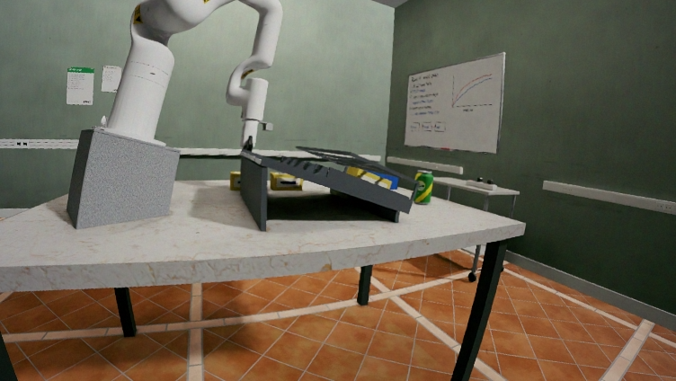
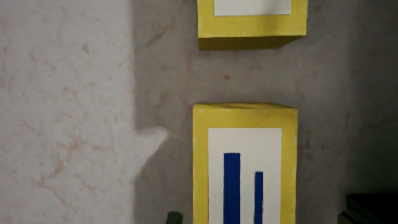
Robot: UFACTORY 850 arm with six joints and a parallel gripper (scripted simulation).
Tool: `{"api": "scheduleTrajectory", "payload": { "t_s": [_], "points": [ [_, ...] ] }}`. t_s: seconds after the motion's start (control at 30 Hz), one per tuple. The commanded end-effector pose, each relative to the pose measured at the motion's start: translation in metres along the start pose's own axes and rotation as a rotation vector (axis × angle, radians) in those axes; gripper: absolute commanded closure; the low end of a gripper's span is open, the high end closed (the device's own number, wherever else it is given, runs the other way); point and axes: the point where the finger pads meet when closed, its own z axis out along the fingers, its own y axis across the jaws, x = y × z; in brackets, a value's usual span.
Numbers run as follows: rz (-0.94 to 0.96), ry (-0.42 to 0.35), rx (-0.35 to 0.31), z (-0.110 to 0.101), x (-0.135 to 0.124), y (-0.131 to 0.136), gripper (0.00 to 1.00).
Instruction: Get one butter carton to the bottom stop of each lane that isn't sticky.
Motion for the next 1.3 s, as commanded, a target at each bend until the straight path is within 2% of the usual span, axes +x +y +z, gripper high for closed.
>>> {"api": "scheduleTrajectory", "payload": {
  "t_s": [0.0,0.3,0.37,0.4,0.93,0.97,1.27],
  "points": [
    [0.000,0.032,-0.009,0.012,0.001,0.000,0.10],
    [0.001,0.077,-0.022,0.044,0.005,0.000,0.10],
    [0.001,0.077,-0.022,0.044,0.005,0.000,0.10],
    [0.003,0.007,0.003,0.031,0.003,0.001,0.10],
    [0.001,0.078,-0.023,0.045,0.005,0.001,0.10],
    [0.003,0.039,0.000,0.075,0.007,0.002,0.10],
    [0.003,0.039,0.000,0.075,0.007,0.002,0.10]
  ]
}}
